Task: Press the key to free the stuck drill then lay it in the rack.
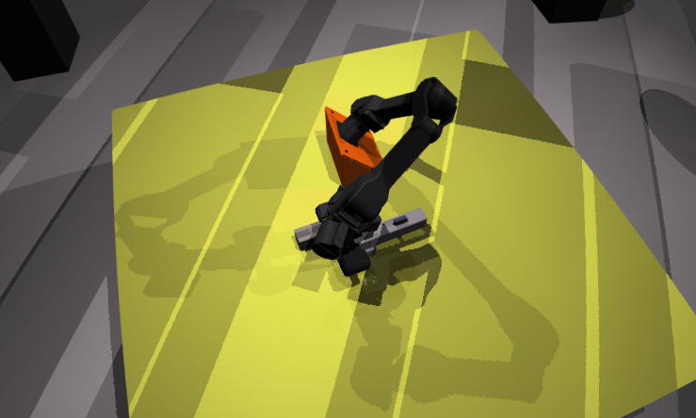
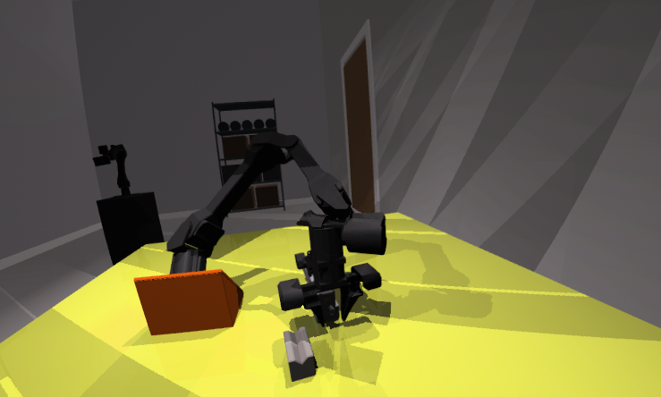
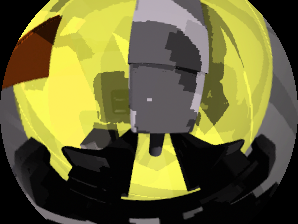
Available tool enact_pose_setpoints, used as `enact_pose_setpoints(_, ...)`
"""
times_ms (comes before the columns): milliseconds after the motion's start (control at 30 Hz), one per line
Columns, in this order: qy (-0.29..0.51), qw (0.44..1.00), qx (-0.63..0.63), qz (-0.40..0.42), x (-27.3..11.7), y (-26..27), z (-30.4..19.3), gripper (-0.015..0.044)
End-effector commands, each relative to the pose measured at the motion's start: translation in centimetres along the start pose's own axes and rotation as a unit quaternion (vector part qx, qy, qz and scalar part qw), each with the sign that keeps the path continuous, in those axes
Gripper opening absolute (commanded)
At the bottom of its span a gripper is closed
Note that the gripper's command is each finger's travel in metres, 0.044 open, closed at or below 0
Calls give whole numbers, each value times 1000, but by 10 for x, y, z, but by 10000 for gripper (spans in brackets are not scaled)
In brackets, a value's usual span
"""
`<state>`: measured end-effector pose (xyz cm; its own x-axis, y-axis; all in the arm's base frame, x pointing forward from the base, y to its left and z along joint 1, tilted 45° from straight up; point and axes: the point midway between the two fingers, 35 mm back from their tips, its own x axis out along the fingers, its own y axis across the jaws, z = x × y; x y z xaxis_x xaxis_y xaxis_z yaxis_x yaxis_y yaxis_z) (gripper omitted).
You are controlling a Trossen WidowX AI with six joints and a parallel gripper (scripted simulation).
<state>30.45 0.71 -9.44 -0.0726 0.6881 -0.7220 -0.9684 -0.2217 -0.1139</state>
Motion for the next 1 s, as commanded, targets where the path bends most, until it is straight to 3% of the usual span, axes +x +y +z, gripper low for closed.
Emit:
enact_pose_setpoints(0,0,1000,0,0,0,0,0,72)
enact_pose_setpoints(67,0,1000,0,0,0,0,0,20)
enact_pose_setpoints(167,0,1000,0,0,0,0,0,0)
enact_pose_setpoints(967,-3,1000,4,0,-1,0,-20,0)
